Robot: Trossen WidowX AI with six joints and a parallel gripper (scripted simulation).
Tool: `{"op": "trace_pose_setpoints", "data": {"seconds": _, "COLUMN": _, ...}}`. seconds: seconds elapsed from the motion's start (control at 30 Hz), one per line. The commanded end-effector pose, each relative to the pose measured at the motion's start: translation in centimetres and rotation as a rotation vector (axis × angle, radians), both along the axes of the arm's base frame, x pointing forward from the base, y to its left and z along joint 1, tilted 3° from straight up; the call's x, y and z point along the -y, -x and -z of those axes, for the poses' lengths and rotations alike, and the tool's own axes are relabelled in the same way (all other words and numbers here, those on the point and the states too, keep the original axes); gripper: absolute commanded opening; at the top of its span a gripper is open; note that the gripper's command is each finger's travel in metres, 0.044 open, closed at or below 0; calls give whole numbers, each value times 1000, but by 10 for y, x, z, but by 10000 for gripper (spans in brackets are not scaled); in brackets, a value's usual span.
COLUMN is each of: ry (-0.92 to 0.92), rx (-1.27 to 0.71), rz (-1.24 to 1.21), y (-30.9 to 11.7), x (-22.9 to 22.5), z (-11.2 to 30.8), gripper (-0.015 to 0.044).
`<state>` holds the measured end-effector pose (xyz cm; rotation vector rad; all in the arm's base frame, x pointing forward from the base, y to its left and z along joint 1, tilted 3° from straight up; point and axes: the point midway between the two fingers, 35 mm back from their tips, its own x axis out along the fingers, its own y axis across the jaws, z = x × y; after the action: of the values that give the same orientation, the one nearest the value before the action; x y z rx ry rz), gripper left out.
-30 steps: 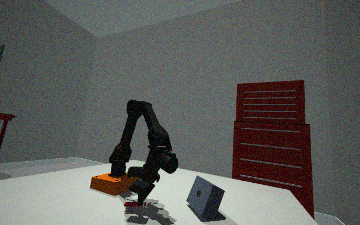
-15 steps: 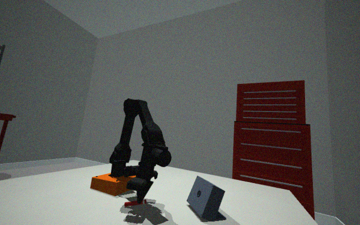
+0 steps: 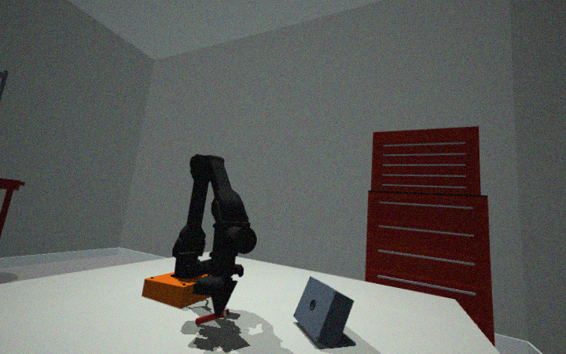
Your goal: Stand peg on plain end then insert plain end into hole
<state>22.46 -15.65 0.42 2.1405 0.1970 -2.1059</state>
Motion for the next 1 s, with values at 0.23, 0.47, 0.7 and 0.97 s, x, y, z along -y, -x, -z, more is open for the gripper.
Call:
{"op": "trace_pose_setpoints", "data": {"seconds": 0.23, "ry": -15, "rx": 99, "rz": -4, "y": 5, "x": 1, "z": -6, "gripper": 49}}
{"op": "trace_pose_setpoints", "data": {"seconds": 0.47, "ry": -26, "rx": 158, "rz": -4, "y": 9, "x": 2, "z": -8, "gripper": 49}}
{"op": "trace_pose_setpoints", "data": {"seconds": 0.7, "ry": -37, "rx": 217, "rz": -5, "y": 13, "x": 3, "z": -11, "gripper": 49}}
{"op": "trace_pose_setpoints", "data": {"seconds": 0.97, "ry": -50, "rx": 284, "rz": -5, "y": 18, "x": 4, "z": -13, "gripper": 49}}
